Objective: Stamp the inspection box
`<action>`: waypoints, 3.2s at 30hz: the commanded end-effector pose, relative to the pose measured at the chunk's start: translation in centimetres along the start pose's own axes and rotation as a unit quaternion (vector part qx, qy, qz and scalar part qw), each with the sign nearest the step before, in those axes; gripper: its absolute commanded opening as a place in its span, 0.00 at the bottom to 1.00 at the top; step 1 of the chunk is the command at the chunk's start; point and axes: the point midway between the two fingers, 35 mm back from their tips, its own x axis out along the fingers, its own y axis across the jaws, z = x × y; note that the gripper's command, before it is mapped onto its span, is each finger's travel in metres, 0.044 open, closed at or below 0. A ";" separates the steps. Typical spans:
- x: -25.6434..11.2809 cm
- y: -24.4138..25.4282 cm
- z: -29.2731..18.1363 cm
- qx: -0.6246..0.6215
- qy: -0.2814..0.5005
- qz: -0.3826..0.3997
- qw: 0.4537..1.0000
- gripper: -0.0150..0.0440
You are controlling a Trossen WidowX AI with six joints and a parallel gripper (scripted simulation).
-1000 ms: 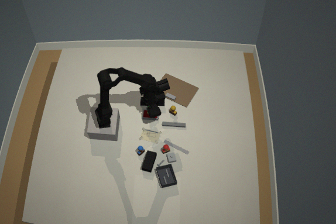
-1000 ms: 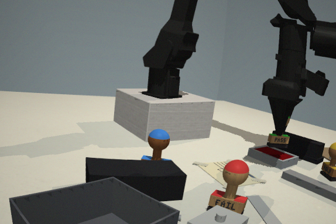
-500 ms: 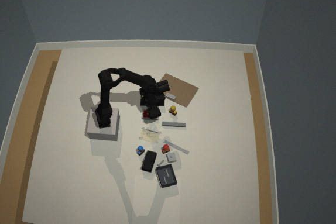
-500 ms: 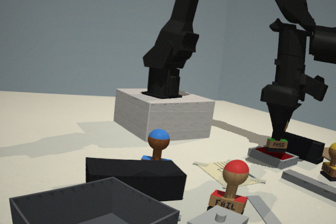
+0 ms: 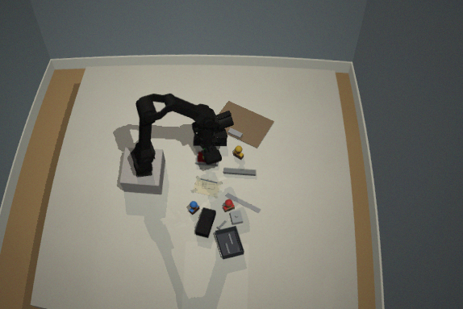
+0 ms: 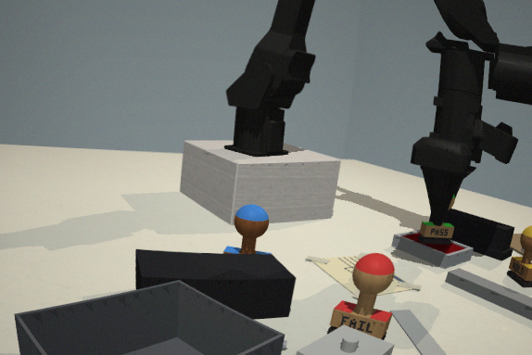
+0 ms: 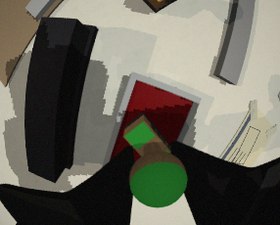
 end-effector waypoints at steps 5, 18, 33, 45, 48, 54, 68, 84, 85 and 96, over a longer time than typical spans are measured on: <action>0.2 0.0 0.0 0.000 0.000 0.001 1.000 0.25; 0.4 0.0 0.0 0.000 0.000 0.001 1.000 0.25; 0.4 0.0 0.0 0.000 0.000 0.001 1.000 0.25; 0.5 0.0 0.0 0.000 0.000 0.001 1.000 0.25; 0.5 0.0 0.0 0.000 0.000 0.001 1.000 0.25; 0.5 0.0 0.0 0.000 0.000 0.001 1.000 0.25; 0.5 0.0 0.0 0.000 0.000 0.001 1.000 0.25; -0.1 0.0 0.0 0.000 0.000 0.001 1.000 0.25; -0.2 0.0 0.0 0.000 0.000 0.001 1.000 0.25; -0.9 0.0 0.0 0.000 0.000 0.001 1.000 0.25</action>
